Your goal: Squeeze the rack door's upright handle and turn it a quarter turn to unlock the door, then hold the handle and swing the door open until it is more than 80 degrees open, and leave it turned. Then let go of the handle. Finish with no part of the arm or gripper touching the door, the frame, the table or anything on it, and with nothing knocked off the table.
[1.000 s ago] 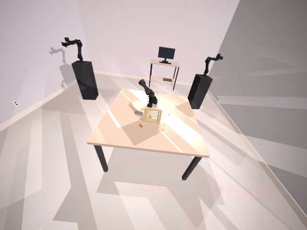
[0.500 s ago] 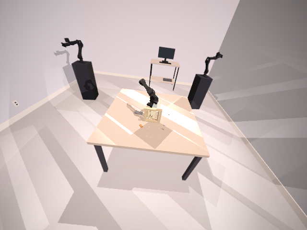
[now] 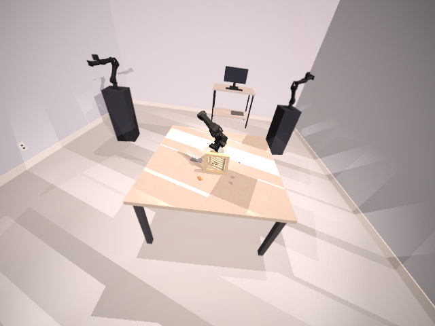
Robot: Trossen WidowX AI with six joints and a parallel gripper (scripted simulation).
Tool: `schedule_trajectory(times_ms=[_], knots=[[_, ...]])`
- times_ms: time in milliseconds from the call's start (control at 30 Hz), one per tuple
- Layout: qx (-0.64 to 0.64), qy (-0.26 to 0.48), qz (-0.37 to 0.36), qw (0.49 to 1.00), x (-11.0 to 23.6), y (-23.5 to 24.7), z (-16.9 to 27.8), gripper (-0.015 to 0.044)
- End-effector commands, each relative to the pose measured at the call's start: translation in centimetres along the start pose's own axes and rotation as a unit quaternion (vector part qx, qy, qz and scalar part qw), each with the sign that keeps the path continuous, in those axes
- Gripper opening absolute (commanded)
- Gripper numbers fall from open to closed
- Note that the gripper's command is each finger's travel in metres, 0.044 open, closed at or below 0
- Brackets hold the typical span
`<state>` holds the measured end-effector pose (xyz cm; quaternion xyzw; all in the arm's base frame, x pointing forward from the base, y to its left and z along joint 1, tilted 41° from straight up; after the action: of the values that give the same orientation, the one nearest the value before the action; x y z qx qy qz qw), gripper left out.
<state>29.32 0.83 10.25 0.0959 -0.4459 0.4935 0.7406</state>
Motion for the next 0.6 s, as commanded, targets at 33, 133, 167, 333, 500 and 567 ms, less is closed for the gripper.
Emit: schedule_trajectory(times_ms=[33, 133, 167, 333, 500, 567], knots=[[-0.053, -0.003, 0.002, 0.999, 0.0, 0.7, -0.4, 0.002], [-0.075, -0.003, 0.002, 0.997, 0.0, 1.2, -0.7, 0.002], [-0.082, -0.003, 0.002, 0.997, 0.0, 1.4, -0.8, 0.002], [-0.118, -0.004, 0.001, 0.993, 0.0, 2.3, -1.4, 0.002], [-0.154, -0.004, 0.001, 0.988, 0.0, 3.1, -2.0, 0.002], [-0.167, -0.004, 0.001, 0.986, 0.0, 3.4, -2.3, 0.002]])
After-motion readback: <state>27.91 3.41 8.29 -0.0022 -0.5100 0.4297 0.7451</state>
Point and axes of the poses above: the point midway between the two fingers, 35 mm back from their tips, its own x axis back along the fingers, its own y axis across the jaws, z = x × y, the point moved 5 cm from there along x, back along the fingers, and after that the axes turned 10 degrees about x, right-handed, at the moved point
